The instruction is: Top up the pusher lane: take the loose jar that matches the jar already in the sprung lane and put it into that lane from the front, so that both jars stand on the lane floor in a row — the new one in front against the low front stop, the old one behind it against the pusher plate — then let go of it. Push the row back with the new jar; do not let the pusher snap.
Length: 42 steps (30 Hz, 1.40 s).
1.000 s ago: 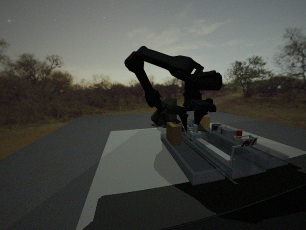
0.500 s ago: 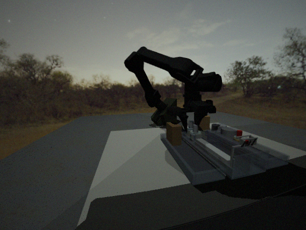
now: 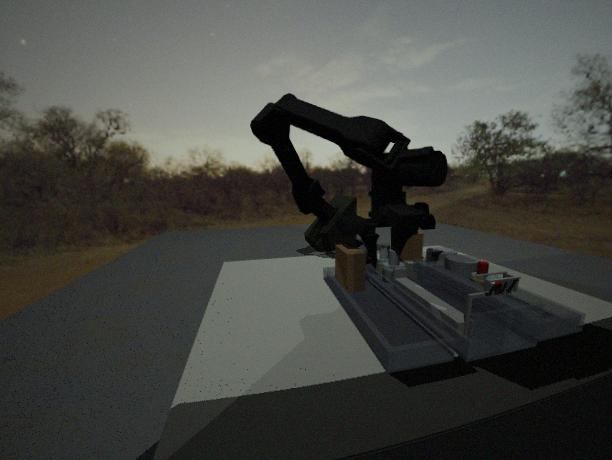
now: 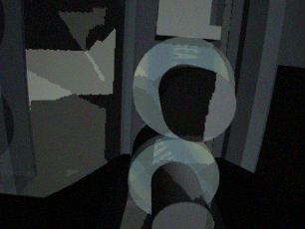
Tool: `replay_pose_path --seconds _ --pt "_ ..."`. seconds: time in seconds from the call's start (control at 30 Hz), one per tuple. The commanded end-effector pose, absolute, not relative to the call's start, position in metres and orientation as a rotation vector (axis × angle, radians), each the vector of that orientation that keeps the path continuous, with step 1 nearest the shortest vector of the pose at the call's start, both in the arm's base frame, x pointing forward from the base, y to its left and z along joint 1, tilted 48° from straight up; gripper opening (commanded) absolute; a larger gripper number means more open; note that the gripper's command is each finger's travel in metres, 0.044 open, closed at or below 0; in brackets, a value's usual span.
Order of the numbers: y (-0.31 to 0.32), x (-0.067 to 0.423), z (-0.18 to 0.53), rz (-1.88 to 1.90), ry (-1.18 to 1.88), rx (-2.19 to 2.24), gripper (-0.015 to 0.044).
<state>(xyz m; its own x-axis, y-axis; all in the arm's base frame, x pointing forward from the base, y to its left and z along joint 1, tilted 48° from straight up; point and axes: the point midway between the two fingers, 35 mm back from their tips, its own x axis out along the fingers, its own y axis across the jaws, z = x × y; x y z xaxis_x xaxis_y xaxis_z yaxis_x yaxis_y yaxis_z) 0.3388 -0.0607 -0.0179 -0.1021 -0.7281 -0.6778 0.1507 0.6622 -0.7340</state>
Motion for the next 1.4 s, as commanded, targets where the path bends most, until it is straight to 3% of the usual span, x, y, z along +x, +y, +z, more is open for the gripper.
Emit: replay_pose_path --seconds 0.0,1.37 --pt "-0.064 0.3418 -0.0173 -0.801 1.484 -0.51 0.0" --pt "-0.0629 0.3352 -0.0178 -0.801 1.484 -0.51 0.0"
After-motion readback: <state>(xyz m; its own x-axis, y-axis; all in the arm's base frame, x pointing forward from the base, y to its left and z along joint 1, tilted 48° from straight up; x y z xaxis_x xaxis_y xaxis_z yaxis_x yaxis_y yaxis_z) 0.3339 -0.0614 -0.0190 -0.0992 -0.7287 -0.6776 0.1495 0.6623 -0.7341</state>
